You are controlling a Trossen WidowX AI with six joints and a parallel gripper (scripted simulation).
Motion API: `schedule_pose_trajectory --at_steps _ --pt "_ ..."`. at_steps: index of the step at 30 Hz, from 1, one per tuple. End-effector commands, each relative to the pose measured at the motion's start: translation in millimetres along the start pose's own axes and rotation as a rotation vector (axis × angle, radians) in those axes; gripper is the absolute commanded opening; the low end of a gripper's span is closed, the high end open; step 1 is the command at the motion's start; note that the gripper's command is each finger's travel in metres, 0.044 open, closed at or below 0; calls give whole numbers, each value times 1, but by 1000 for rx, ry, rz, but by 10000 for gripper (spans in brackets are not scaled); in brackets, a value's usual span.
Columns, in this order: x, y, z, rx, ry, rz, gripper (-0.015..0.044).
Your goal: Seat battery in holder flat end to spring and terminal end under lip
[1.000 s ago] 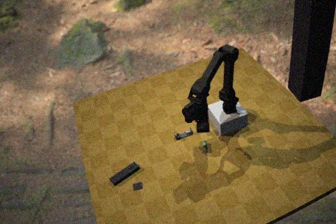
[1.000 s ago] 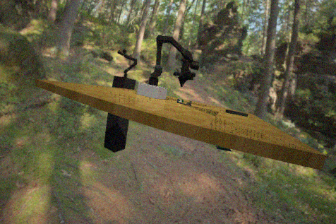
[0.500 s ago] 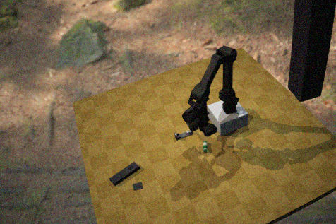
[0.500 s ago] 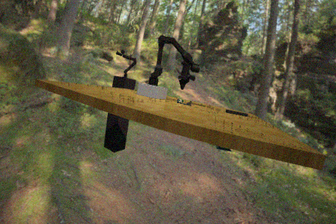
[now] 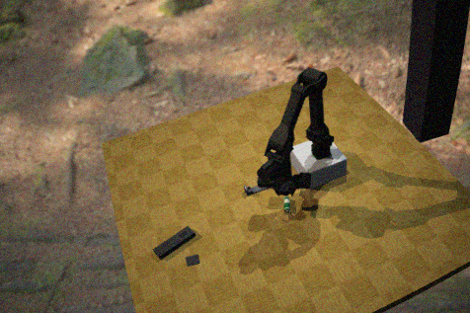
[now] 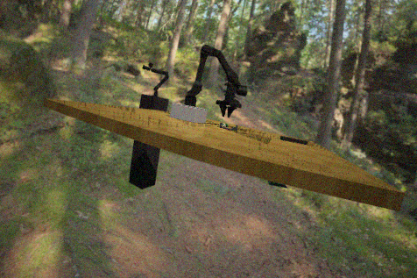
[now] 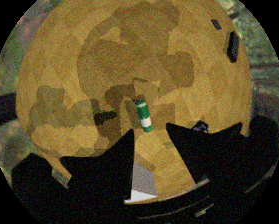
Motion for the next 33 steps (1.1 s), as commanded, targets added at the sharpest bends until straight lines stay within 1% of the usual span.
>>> schedule_pose_trajectory --at_steps 1,9,33 --pt "0 7 2 0 -157 4 226" --pt "0 8 2 0 -157 4 226" --pt "0 47 1 1 -157 4 226"
Point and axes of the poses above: the point midway between the two fingers, 35 mm back from their tips, its own y axis out along the fingers, its own z axis across the jaws, x = y × z, the point moved 9 cm from there along -y, back along the fingers, and after that the axes turned 9 degrees about y, right-handed, at the moved point
